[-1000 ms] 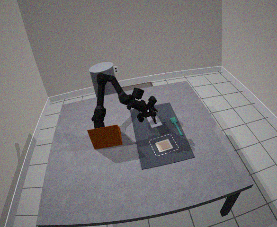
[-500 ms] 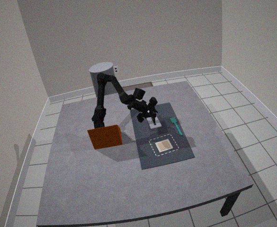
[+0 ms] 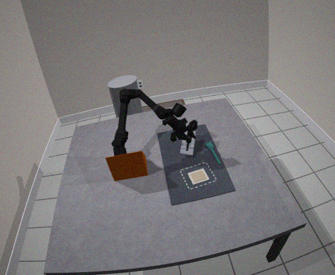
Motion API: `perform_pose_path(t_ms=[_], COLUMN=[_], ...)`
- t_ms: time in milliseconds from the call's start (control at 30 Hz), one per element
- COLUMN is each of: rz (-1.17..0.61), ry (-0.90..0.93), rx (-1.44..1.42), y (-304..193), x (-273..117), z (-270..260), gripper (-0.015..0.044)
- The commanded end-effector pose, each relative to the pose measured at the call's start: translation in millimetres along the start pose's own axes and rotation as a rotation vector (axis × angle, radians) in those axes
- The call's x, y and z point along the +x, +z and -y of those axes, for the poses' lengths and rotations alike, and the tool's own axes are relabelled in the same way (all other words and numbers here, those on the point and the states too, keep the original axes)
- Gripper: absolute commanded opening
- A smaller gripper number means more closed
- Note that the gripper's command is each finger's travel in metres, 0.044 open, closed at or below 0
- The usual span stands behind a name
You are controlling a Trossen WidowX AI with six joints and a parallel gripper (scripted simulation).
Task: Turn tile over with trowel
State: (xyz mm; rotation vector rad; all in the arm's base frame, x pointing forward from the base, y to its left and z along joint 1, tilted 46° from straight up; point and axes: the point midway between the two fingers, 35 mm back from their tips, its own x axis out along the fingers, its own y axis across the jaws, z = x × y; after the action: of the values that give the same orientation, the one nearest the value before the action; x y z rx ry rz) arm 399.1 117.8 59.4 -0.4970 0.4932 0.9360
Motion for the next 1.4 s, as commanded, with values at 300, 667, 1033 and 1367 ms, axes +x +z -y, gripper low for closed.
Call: perform_pose_path(t_ms=[300, 667, 1033, 1367], rz=[-0.229, -0.451, -0.668, -0.833], ry=[0.043, 0.019, -0.078, -0.229], rx=[0.306, 0.514, 0.665, 0.748], y=[36, 65, 94, 119], x=[16, 14, -7, -41], z=[-15, -43, -76, -104], gripper=[0.0000, 0.0000, 0.0000, 0.0000])
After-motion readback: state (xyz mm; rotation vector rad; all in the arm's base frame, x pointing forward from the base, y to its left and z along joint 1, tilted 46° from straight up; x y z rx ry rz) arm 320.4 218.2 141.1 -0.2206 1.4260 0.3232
